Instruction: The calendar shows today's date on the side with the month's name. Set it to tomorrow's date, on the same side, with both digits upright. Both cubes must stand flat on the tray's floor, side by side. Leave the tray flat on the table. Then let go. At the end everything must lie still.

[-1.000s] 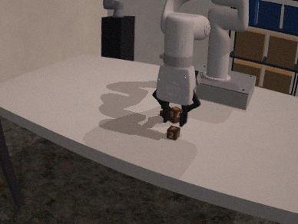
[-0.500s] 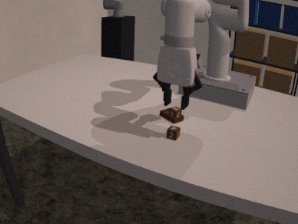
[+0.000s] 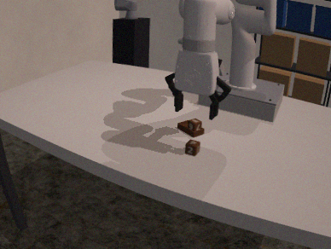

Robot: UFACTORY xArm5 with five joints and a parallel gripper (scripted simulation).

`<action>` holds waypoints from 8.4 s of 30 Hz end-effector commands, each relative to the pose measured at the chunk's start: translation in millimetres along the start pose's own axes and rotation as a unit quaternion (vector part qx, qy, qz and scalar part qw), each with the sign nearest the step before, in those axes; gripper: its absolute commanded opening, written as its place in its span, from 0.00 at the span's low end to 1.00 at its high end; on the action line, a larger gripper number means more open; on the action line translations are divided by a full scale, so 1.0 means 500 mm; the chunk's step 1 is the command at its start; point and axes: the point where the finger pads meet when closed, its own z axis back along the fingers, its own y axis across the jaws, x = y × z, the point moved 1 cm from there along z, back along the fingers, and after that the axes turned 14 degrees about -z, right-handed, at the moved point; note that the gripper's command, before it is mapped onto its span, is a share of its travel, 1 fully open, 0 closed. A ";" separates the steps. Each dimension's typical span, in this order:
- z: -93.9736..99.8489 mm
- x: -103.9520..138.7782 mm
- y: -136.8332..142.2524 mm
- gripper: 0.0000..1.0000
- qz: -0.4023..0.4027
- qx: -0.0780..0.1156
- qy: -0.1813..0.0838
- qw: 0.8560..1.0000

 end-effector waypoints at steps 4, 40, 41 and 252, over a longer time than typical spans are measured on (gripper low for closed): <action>0.003 0.003 0.001 1.00 0.000 0.000 -0.002 1.000; 0.006 0.028 0.007 1.00 0.378 0.000 -0.002 0.926; 0.006 0.030 0.008 1.00 0.399 0.000 -0.002 0.917; -0.158 0.106 0.026 1.00 1.000 -0.002 0.000 -0.003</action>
